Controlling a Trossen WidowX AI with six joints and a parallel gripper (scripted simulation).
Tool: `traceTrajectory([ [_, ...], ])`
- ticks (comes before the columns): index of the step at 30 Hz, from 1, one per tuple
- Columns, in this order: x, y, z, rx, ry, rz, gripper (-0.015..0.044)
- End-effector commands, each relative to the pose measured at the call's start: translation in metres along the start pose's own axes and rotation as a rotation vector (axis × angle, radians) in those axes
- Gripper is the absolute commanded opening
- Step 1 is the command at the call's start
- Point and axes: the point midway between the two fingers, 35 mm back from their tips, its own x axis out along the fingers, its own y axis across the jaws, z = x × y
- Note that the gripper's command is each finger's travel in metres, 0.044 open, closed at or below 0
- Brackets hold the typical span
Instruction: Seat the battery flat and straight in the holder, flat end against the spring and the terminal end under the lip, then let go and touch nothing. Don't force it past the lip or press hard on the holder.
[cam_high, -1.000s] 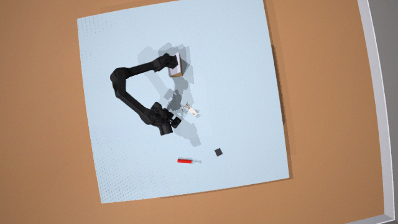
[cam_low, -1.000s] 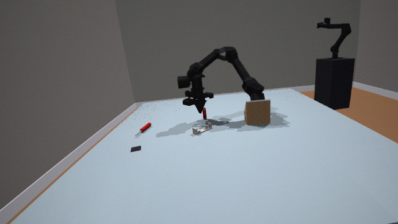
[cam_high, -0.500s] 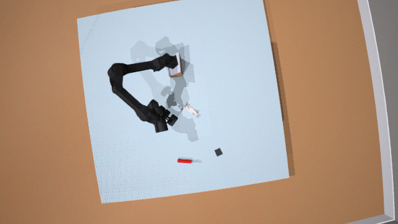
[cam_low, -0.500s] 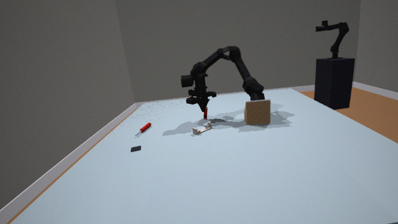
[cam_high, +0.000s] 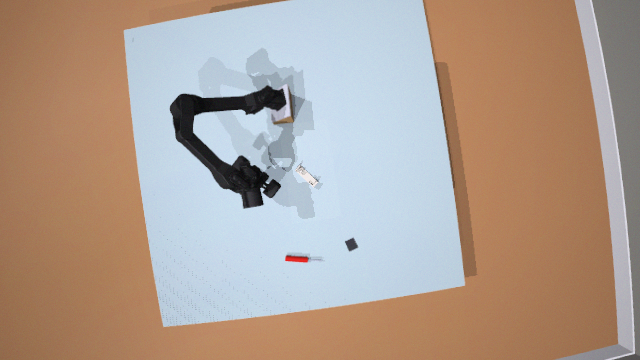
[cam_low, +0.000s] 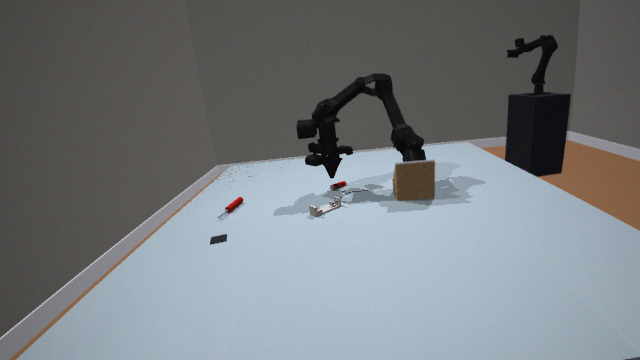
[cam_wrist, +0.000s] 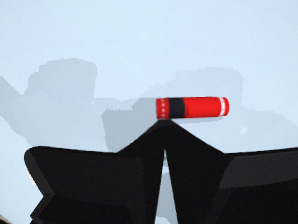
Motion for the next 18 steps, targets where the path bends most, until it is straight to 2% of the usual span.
traceTrajectory([
  [1,0.002,-0.006,-0.001,-0.005,-0.001,-0.007,0.0],
  [4,-0.013,0.0,0.0,-0.002,0.002,0.003,0.0],
  [11,-0.072,-0.004,-0.001,-0.006,0.003,-0.004,0.0],
  [18,-0.078,-0.005,-0.001,-0.006,0.002,-0.006,0.0],
])
